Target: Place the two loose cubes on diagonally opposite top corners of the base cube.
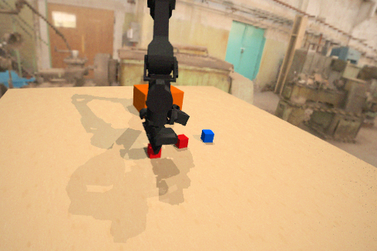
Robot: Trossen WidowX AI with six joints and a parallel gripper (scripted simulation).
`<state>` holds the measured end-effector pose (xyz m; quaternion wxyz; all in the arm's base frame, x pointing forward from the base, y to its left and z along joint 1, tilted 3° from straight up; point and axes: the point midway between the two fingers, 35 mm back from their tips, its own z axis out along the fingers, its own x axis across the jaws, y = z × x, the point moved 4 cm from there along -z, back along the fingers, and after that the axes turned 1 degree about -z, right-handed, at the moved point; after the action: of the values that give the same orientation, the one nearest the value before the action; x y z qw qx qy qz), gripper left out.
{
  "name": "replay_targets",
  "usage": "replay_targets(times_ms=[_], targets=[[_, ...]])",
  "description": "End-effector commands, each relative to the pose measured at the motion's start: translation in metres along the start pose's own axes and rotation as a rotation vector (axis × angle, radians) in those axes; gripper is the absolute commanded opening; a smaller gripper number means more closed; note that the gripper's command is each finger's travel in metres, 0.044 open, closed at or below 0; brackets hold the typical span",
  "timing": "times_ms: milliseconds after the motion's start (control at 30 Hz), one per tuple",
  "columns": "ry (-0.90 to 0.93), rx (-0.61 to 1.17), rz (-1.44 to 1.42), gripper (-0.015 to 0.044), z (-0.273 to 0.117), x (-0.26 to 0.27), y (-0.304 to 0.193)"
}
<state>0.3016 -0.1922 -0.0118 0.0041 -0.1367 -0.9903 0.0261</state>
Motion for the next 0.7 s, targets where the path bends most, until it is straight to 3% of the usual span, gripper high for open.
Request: replay_targets(times_ms=[0,667], targets=[[0.005,0.004,-0.005,0.0105,0.002,0.002,0.0],[0.004,0.004,-0.005,0.0105,-0.049,-0.005,-0.001]])
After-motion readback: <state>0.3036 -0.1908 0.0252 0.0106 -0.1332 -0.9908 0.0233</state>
